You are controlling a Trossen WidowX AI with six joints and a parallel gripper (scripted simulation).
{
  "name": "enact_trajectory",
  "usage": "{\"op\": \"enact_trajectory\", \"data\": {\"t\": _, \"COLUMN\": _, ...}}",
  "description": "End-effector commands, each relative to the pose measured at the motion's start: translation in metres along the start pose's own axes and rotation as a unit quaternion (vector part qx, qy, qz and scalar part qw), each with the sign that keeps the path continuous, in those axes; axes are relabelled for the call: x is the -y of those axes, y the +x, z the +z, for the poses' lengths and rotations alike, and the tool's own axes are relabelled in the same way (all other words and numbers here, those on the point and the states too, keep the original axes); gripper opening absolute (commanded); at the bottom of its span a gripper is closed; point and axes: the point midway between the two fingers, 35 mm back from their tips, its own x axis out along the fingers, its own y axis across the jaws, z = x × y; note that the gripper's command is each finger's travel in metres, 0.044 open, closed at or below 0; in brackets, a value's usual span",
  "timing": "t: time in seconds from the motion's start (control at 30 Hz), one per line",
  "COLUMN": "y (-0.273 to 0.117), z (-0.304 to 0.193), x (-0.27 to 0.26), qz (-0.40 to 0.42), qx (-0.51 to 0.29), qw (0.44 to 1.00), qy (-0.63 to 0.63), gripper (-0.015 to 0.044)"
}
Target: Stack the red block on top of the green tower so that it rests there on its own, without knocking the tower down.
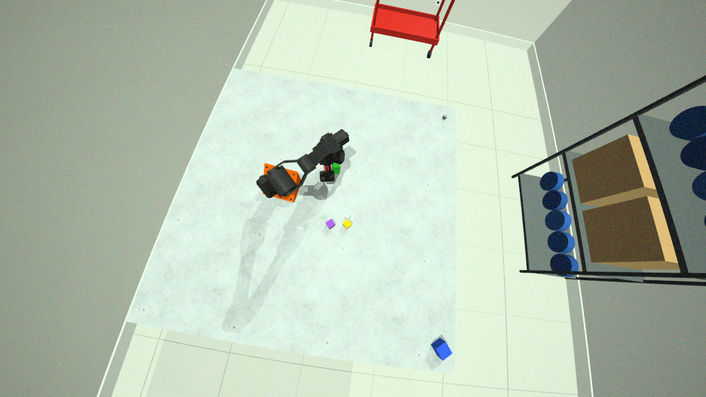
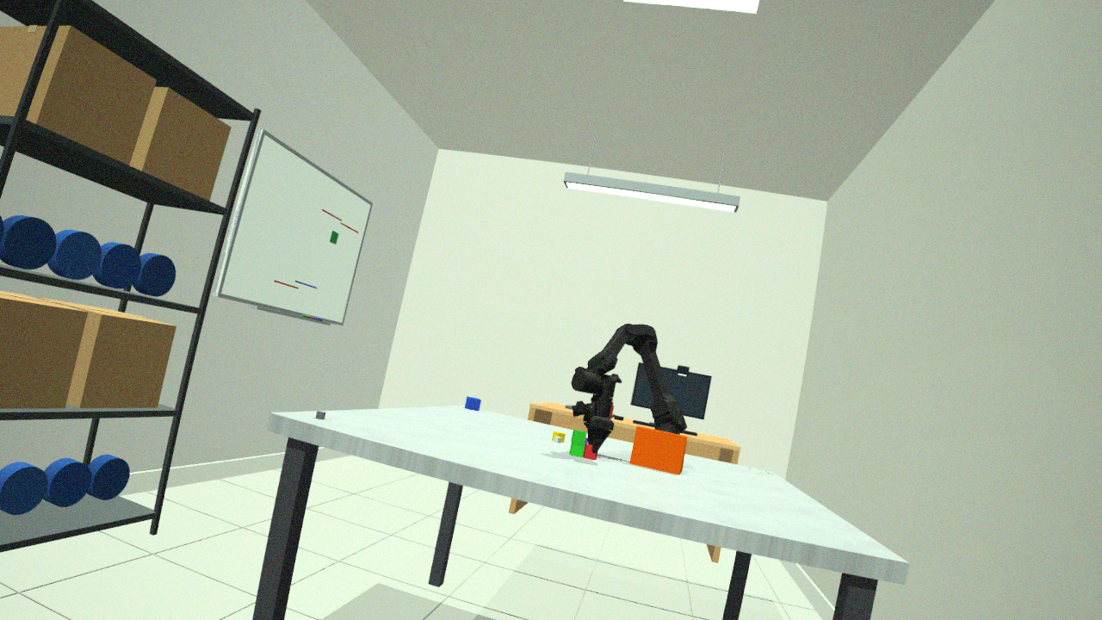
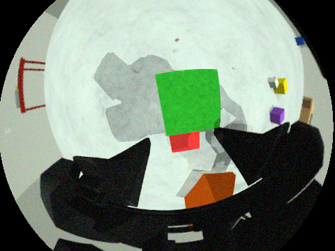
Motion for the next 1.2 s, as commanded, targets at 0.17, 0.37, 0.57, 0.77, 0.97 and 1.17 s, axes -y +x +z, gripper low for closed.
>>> {"op": "enact_trajectory", "data": {"t": 0.17, "y": 0.0138, "z": -0.0021, "x": 0.0002, "qz": -0.004, "qx": -0.003, "qw": 1.0, "qy": -0.005, "gripper": 0.044}}
{"op": "enact_trajectory", "data": {"t": 0.37, "y": 0.0138, "z": -0.0021, "x": 0.0002, "qz": -0.004, "qx": -0.003, "qw": 1.0, "qy": -0.005, "gripper": 0.044}}
{"op": "enact_trajectory", "data": {"t": 0.57, "y": 0.0138, "z": -0.0021, "x": 0.0002, "qz": -0.004, "qx": -0.003, "qw": 1.0, "qy": -0.005, "gripper": 0.044}}
{"op": "enact_trajectory", "data": {"t": 0.77, "y": 0.0129, "z": -0.0021, "x": 0.0001, "qz": -0.004, "qx": -0.003, "qw": 1.0, "qy": -0.005, "gripper": 0.0361}}
{"op": "enact_trajectory", "data": {"t": 0.97, "y": 0.0129, "z": -0.0021, "x": 0.0001, "qz": -0.004, "qx": -0.003, "qw": 1.0, "qy": -0.005, "gripper": 0.0204}}
{"op": "enact_trajectory", "data": {"t": 1.17, "y": 0.0129, "z": -0.0021, "x": 0.0001, "qz": -0.004, "qx": -0.003, "qw": 1.0, "qy": -0.005, "gripper": 0.0125}}
